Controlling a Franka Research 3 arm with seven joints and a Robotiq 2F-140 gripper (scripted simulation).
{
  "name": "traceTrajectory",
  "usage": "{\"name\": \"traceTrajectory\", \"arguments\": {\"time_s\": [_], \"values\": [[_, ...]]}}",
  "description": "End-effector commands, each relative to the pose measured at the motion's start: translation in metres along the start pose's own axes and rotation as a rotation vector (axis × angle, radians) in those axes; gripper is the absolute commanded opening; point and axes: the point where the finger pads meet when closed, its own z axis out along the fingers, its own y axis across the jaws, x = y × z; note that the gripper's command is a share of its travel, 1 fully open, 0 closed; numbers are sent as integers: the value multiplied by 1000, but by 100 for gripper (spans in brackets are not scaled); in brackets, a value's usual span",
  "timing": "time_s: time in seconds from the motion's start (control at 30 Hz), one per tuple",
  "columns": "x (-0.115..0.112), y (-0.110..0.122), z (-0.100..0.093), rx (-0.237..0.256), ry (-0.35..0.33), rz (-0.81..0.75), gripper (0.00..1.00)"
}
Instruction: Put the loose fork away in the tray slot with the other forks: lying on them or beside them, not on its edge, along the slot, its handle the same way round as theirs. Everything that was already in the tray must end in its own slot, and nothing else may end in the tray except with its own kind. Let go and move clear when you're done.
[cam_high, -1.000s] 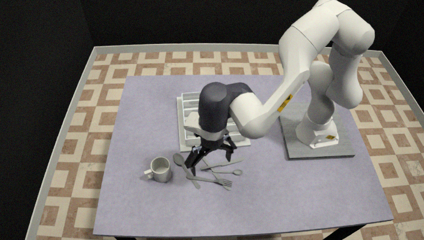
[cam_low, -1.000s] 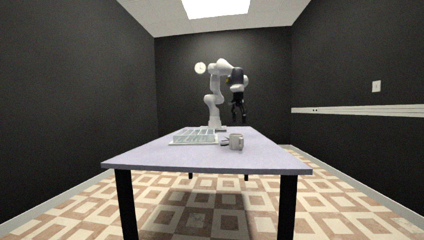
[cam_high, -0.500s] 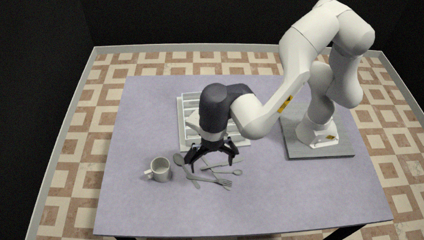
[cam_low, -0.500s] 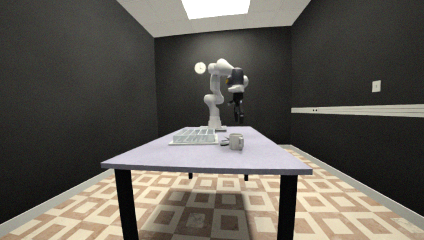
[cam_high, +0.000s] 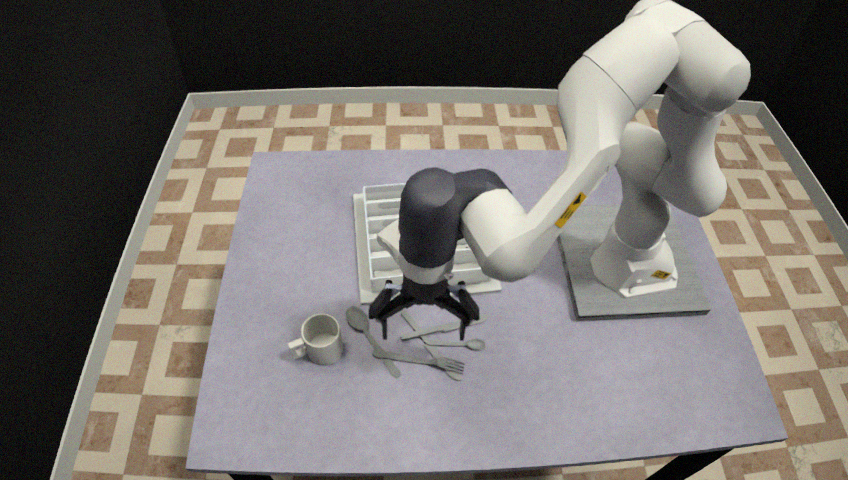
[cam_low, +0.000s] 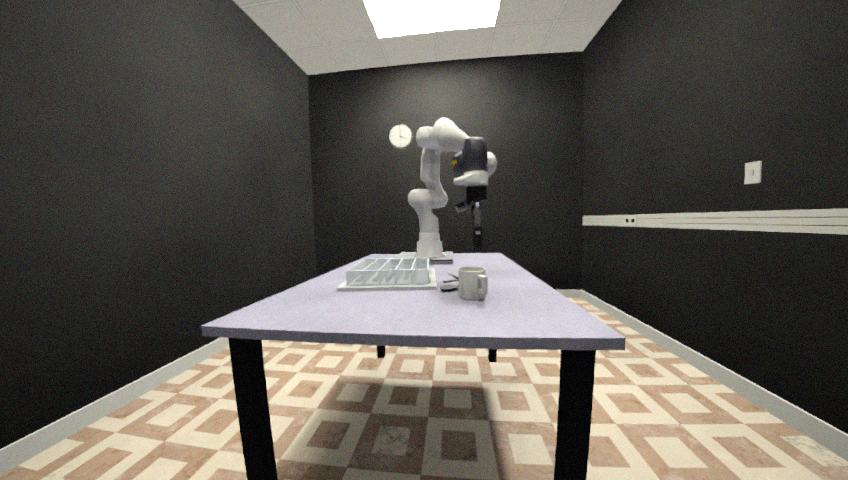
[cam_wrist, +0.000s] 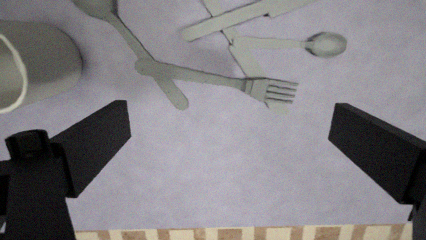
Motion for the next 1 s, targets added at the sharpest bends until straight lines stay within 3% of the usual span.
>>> {"name": "traceTrajectory", "arguments": {"time_s": [0.0, 0.97], "values": [[0, 0, 3, 8, 8, 167, 100], [0, 3, 10, 10, 6, 612, 100]]}}
